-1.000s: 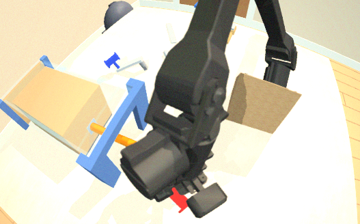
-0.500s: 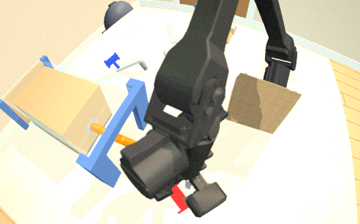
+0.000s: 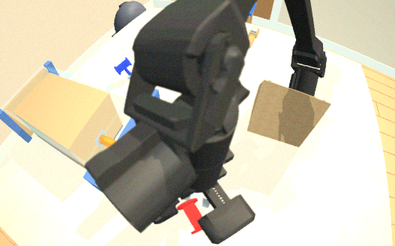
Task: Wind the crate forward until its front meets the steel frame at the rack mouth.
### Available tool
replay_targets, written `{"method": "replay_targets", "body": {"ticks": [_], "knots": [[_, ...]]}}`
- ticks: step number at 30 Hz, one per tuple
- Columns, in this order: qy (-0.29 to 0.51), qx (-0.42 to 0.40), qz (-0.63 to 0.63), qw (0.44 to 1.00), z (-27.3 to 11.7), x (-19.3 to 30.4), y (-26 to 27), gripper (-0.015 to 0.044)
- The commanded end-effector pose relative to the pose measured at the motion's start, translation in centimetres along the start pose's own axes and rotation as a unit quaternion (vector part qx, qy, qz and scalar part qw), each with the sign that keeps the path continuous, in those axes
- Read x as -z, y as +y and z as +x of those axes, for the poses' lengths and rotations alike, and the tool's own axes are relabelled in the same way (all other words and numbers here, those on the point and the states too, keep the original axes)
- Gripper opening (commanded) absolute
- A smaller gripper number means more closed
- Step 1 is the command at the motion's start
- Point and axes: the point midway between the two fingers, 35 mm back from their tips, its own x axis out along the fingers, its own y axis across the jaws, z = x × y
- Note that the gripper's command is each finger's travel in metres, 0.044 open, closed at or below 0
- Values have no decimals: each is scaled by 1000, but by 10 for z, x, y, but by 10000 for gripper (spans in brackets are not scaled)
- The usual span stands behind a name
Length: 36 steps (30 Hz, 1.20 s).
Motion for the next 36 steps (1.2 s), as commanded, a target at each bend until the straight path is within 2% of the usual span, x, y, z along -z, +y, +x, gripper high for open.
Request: {"method": "replay_targets", "body": {"ticks": [1, 11, 18, 28, 36], "knots": [[36, 13, 5, 999, -55, 3, 1, 440], [28, 14, 2, 1000, -61, 3, 1, 440], [38, 18, 68, 997, -5, 2, 3, 256], [39, 18, 71, 997, -2, 2, 3, 0], [39, 18, 71, 997, -2, 2, 3, 0]]}}
